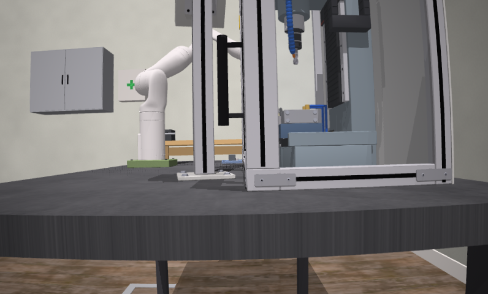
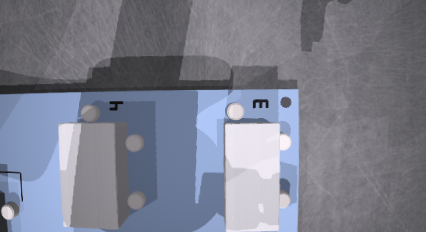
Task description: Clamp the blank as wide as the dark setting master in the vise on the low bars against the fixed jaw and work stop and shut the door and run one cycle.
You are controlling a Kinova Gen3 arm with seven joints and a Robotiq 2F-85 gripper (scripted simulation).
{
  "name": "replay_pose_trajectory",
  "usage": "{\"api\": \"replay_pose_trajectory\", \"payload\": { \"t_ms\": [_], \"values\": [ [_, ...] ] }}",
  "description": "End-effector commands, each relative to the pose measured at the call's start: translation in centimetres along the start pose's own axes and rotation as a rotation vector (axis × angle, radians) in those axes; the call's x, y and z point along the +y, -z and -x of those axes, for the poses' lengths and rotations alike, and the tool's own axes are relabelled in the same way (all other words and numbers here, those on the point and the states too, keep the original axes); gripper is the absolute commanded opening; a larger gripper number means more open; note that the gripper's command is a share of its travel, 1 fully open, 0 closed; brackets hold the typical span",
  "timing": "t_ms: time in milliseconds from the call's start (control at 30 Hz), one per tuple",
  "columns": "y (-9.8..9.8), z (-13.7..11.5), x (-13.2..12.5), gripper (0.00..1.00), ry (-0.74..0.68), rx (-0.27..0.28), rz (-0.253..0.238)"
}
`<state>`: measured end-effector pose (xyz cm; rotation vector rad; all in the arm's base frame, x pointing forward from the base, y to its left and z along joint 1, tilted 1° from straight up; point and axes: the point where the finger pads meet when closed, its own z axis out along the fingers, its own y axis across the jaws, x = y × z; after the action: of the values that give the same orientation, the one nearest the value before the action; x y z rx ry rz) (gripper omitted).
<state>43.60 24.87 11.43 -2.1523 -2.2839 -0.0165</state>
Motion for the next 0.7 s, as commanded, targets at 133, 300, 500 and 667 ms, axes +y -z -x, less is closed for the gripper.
{"api": "replay_pose_trajectory", "payload": {
  "t_ms": [133,300,500,667],
  "values": [
    [0.1,-0.9,1.0,1.00,0.000,0.001,0.001],
    [0.1,-2.2,2.4,1.00,0.000,0.001,0.001],
    [0.1,-2.2,2.4,1.00,0.000,0.001,0.001],
    [-0.5,-2.2,2.4,1.00,0.000,0.001,0.001]
  ]
}}
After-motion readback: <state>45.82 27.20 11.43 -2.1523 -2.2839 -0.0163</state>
